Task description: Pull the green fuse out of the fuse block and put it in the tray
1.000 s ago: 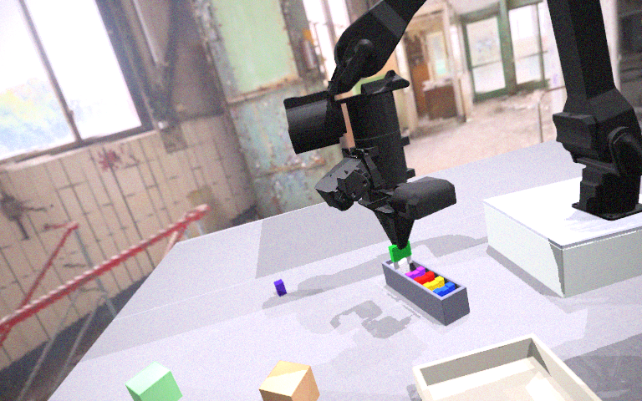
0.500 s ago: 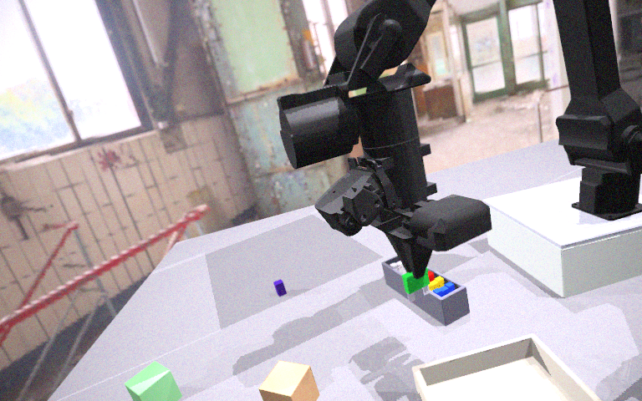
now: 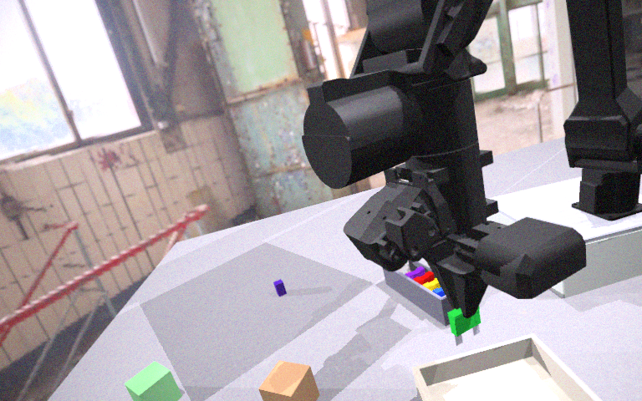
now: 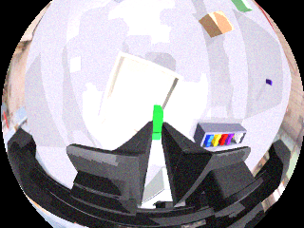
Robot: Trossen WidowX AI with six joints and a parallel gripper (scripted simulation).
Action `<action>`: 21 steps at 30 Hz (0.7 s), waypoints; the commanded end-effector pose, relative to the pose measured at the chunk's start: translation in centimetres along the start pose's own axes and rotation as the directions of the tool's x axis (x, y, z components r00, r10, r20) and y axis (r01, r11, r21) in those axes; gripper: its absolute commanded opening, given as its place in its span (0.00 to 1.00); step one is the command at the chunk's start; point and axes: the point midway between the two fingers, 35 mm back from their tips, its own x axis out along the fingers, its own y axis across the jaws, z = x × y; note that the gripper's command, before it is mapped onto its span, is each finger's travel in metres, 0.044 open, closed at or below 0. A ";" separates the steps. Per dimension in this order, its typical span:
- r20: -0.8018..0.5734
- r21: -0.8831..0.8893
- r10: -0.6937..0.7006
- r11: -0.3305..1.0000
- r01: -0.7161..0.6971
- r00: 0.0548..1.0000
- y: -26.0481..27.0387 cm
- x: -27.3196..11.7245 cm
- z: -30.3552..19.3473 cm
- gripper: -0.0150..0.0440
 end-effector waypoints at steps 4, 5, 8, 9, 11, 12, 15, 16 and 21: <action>-0.007 0.004 0.009 1.000 -0.009 1.000 2.9 0.1 -0.2 0.25; -0.007 0.004 0.009 1.000 -0.009 1.000 2.9 0.1 -0.2 0.25; -0.007 0.004 0.009 1.000 -0.009 1.000 2.9 0.4 -0.2 0.25; -0.007 0.004 0.009 1.000 -0.009 1.000 2.9 0.5 -0.2 0.25; -0.007 0.004 0.009 1.000 -0.009 1.000 2.9 0.8 -0.2 0.25; -0.007 0.004 0.009 1.000 -0.009 1.000 2.9 1.0 -0.2 0.25; -0.007 0.004 0.009 1.000 -0.009 1.000 2.9 1.5 -0.2 0.25; -0.007 0.004 0.009 1.000 -0.009 1.000 2.9 1.7 -0.2 0.25; -0.007 0.004 0.009 1.000 -0.009 1.000 2.9 2.5 -0.2 0.25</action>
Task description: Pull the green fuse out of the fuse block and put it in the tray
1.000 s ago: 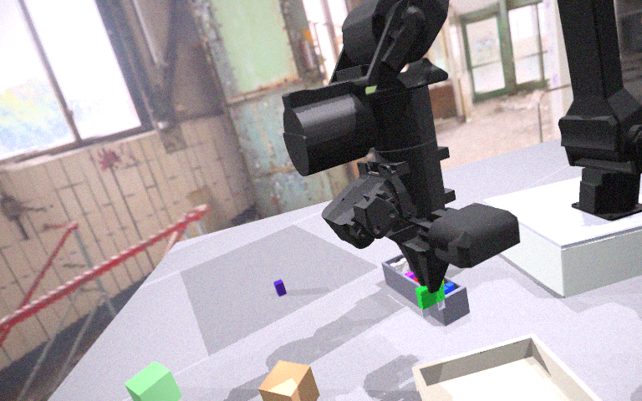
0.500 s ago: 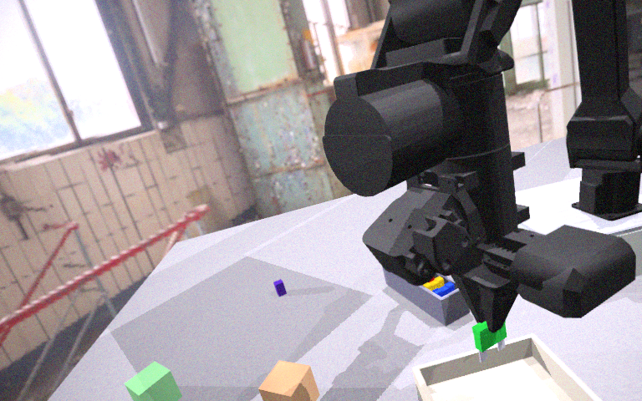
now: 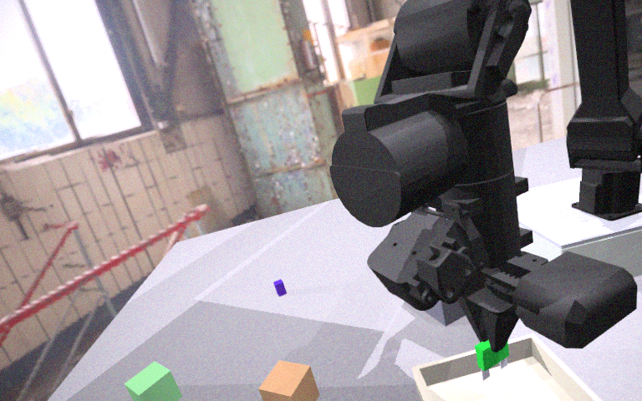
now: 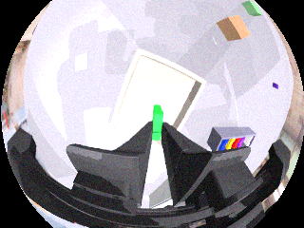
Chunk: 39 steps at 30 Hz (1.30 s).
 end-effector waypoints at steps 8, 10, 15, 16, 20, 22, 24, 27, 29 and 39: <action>-0.007 0.004 0.003 1.000 -0.003 1.000 0.0 1.9 -0.2 0.25; -0.007 0.004 0.003 1.000 -0.003 1.000 0.0 2.2 -0.2 0.25; -0.002 0.000 -0.001 1.000 0.001 1.000 0.0 1.9 -0.1 0.34; -0.002 0.000 -0.001 1.000 0.001 1.000 0.0 1.9 -0.1 0.39; -0.002 0.000 -0.001 1.000 0.001 1.000 0.0 1.9 -0.1 0.57; -0.002 0.000 -0.001 1.000 0.001 1.000 0.0 1.9 -0.1 0.65; -0.002 0.000 -0.001 1.000 0.001 1.000 0.0 1.9 -0.1 0.74; -0.004 0.001 0.001 1.000 -0.001 1.000 0.0 0.8 -0.1 0.81; -0.006 0.004 0.003 1.000 -0.003 1.000 0.0 -1.5 -0.1 0.81; -0.007 0.004 0.003 1.000 -0.003 1.000 0.0 -1.8 -0.1 0.81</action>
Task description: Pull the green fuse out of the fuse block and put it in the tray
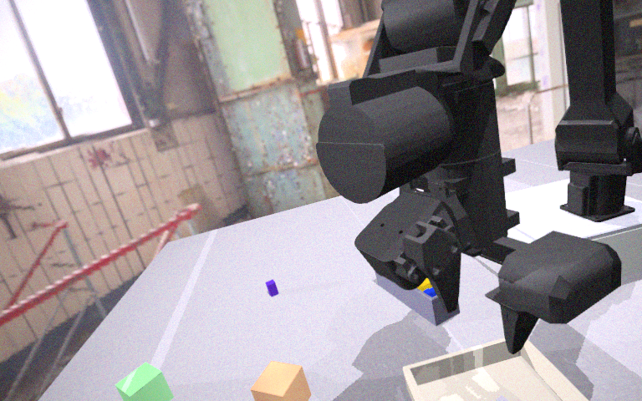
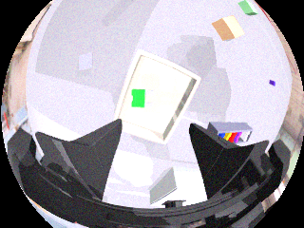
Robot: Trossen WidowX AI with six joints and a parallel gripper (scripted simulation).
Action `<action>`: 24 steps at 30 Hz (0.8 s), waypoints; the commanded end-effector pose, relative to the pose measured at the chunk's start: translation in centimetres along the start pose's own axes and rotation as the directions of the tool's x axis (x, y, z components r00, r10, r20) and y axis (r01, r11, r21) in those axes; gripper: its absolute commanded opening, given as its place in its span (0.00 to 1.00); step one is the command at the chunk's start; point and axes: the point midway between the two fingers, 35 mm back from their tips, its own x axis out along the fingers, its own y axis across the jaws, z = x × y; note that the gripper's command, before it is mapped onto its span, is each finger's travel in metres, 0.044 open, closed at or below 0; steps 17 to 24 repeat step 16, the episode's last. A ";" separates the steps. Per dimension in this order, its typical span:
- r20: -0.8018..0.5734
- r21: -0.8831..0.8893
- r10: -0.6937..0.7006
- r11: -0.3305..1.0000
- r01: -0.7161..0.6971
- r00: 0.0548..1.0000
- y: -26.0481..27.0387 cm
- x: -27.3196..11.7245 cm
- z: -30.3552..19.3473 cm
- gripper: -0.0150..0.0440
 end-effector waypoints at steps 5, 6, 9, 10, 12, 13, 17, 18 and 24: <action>0.000 0.000 0.000 1.000 0.000 1.000 0.0 0.0 0.0 0.81; 0.000 0.000 0.000 1.000 0.000 1.000 0.0 0.0 0.0 0.81; 0.000 0.000 0.000 1.000 0.000 1.000 0.0 0.0 0.0 0.81; 0.000 0.000 0.000 1.000 0.000 1.000 0.0 0.0 0.0 0.81; 0.000 0.000 0.000 1.000 0.000 1.000 0.0 0.0 0.0 0.81; 0.000 0.000 0.000 1.000 0.000 1.000 0.0 0.0 0.0 0.81; 0.000 0.000 0.000 1.000 0.000 1.000 0.0 0.0 0.0 0.81; 0.000 0.000 0.000 1.000 0.000 1.000 0.0 0.0 0.0 0.81; 0.000 0.000 0.000 1.000 0.000 1.000 0.0 0.0 0.0 0.81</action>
